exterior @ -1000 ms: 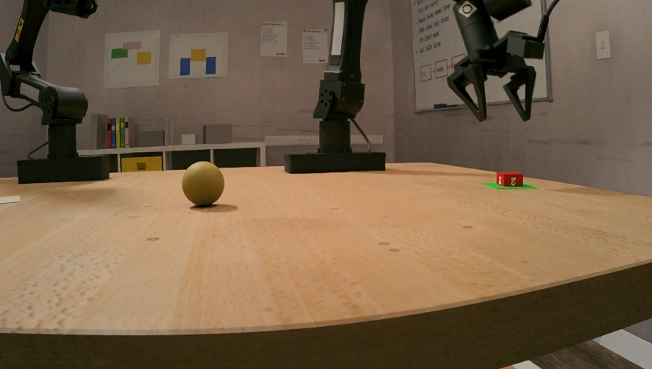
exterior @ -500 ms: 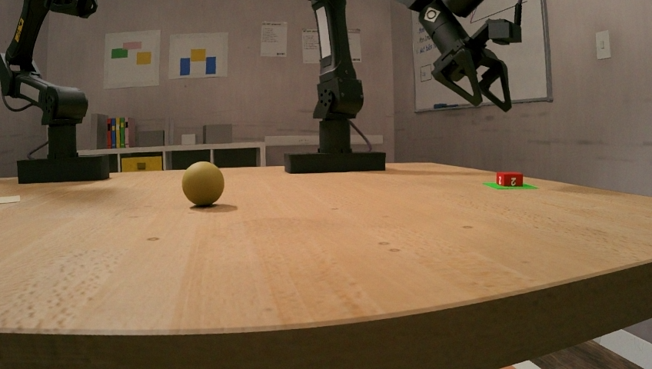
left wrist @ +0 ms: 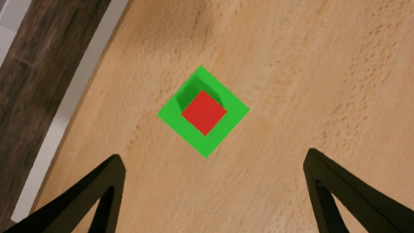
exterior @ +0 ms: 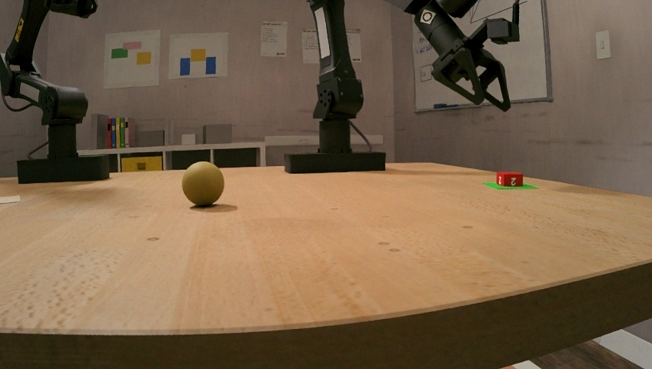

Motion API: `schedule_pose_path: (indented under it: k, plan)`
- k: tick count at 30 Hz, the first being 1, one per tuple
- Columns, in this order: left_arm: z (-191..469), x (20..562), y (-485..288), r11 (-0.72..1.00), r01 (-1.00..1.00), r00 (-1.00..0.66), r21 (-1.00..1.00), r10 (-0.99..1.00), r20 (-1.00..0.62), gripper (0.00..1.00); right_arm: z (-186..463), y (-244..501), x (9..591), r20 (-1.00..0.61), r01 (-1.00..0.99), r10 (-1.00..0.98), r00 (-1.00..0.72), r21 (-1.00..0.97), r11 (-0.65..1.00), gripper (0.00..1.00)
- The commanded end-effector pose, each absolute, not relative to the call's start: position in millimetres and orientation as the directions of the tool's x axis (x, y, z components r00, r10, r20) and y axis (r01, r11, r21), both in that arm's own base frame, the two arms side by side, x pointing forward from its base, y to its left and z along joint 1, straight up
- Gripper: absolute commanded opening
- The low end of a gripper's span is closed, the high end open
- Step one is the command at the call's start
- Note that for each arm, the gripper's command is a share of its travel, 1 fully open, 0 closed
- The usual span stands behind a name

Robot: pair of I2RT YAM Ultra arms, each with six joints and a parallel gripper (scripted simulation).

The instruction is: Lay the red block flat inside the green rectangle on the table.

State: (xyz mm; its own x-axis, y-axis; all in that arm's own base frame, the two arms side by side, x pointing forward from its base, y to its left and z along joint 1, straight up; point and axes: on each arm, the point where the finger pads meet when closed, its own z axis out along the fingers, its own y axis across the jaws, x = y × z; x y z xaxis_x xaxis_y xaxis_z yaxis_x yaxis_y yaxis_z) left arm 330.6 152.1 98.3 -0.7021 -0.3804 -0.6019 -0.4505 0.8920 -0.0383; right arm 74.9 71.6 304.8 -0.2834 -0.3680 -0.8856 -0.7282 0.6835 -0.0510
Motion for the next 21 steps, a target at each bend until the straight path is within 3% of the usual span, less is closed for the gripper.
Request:
schedule_pose_path:
  k: [1, 21]
  plan:
    - [108.6, 332.0, 151.8, 0.891, -0.453, -0.681, -0.032, -0.369, -0.632, 1.00, 310.6, 67.7, 73.2, -0.891, -0.724, -0.360, -0.276, -0.053, 0.688, 0.46]
    - [109.8, 333.7, 155.0, 0.888, -0.459, -0.678, -0.032, -0.373, -0.634, 1.00, 310.6, 67.7, 73.2, -0.891, -0.724, -0.360, -0.276, -0.053, 0.688, 0.46]
